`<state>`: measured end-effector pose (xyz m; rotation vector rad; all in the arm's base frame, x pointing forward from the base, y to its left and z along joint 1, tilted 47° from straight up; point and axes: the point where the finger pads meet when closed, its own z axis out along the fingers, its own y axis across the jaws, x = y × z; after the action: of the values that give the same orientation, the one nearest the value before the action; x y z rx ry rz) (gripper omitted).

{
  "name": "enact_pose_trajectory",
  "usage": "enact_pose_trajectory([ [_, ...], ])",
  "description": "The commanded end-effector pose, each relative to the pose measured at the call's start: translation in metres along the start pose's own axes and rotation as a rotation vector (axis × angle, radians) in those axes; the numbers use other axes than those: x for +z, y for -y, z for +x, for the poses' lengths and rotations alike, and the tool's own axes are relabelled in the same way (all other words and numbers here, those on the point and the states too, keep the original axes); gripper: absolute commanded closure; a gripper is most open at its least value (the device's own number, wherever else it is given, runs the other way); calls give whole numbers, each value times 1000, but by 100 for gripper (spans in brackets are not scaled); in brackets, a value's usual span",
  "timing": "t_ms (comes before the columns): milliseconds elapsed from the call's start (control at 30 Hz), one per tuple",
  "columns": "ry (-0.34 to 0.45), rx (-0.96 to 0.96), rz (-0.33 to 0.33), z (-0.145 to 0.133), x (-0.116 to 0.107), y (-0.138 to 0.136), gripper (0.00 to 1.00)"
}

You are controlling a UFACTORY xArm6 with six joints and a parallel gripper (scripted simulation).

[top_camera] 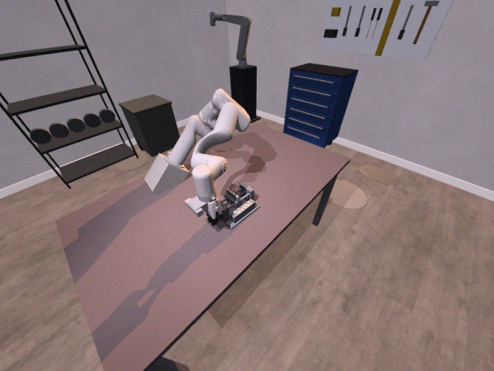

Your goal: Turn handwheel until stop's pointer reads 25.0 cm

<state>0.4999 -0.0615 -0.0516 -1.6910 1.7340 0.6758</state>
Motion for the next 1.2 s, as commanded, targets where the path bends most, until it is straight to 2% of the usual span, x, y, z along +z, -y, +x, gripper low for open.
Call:
enact_pose_trajectory([
  [0,1,1,-1,0,-16,-3,94],
  [167,1,1,-1,0,-25,-10,94],
  [533,1,1,-1,0,-31,-24,94],
  [1167,1,1,-1,0,-23,-49,94],
])
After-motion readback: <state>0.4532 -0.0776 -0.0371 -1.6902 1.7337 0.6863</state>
